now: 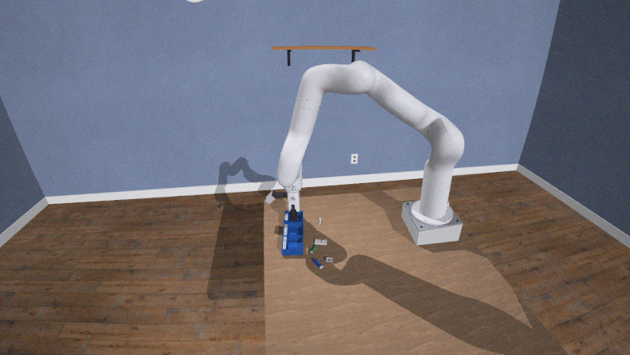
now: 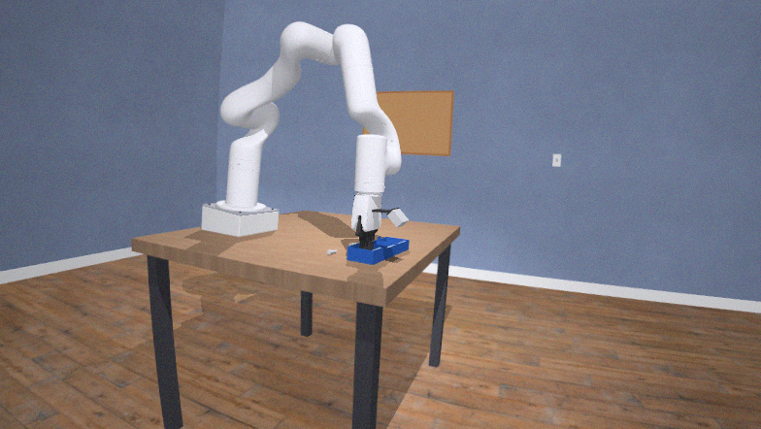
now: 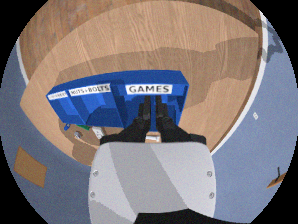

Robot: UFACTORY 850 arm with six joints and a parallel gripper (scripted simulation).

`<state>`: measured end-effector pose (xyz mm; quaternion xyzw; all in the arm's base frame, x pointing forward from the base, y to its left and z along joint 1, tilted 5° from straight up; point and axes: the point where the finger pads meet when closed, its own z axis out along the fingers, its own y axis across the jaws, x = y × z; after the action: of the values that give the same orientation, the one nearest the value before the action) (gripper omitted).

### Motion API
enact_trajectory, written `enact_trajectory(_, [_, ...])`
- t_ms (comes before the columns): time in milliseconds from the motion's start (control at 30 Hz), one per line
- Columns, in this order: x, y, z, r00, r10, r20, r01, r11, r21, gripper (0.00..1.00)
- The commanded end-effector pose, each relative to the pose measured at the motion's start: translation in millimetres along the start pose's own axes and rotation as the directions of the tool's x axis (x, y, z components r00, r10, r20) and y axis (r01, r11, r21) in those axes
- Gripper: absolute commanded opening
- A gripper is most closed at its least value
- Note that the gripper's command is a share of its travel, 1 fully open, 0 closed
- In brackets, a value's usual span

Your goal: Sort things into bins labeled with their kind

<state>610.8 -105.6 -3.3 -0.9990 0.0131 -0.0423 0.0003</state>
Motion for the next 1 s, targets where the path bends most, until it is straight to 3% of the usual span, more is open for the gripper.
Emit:
enact_trajectory(0, [1.0, 0.1, -2.1, 1.000, 0.000, -0.002, 0.000, 1.000, 0.000, 0.07])
enact_trajectory(800, [1.0, 0.1, -28.8, 1.000, 0.000, -0.002, 0.000, 1.000, 0.000, 0.07])
enact_trajectory(967, [1.0, 0.1, -48.8, 1.000, 0.000, -0.002, 0.000, 1.000, 0.000, 0.07])
